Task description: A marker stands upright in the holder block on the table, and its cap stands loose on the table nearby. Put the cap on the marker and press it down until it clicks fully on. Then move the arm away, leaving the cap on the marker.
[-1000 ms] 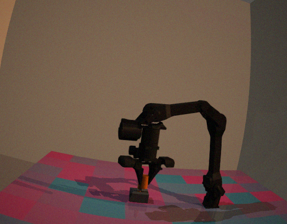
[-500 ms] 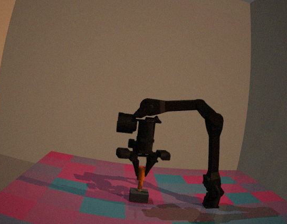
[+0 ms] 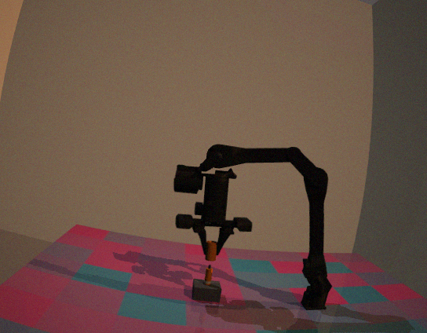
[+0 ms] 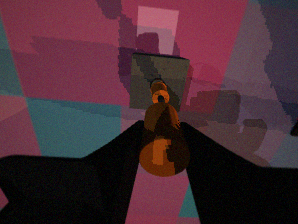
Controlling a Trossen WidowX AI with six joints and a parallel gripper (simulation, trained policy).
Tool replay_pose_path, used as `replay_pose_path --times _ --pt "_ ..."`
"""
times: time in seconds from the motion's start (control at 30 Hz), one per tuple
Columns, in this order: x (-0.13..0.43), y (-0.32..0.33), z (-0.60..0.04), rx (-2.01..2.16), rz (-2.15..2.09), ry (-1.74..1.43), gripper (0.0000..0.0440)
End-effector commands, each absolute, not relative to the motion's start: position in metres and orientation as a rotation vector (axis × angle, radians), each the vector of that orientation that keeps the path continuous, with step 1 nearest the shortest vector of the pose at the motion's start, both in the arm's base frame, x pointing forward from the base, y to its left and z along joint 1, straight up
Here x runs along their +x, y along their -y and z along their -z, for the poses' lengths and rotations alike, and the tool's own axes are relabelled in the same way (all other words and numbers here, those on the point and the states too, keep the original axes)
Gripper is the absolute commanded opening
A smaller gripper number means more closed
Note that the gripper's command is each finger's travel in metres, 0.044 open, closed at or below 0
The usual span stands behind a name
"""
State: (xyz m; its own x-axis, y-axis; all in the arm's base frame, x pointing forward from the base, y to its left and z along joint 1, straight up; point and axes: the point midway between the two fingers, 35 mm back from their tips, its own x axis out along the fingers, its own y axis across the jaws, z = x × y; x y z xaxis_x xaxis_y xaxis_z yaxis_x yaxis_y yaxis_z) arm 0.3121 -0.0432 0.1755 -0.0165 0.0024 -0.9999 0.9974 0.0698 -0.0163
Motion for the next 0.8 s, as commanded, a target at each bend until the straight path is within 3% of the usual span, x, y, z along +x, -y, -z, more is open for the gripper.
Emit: replay_pose_path --times 0.0,0.77 --pt "0.312 0.048 -0.174 1.166 1.174 -1.266 0.0" --pt "0.31 0.049 -0.132 1.161 1.201 -1.338 0.0"
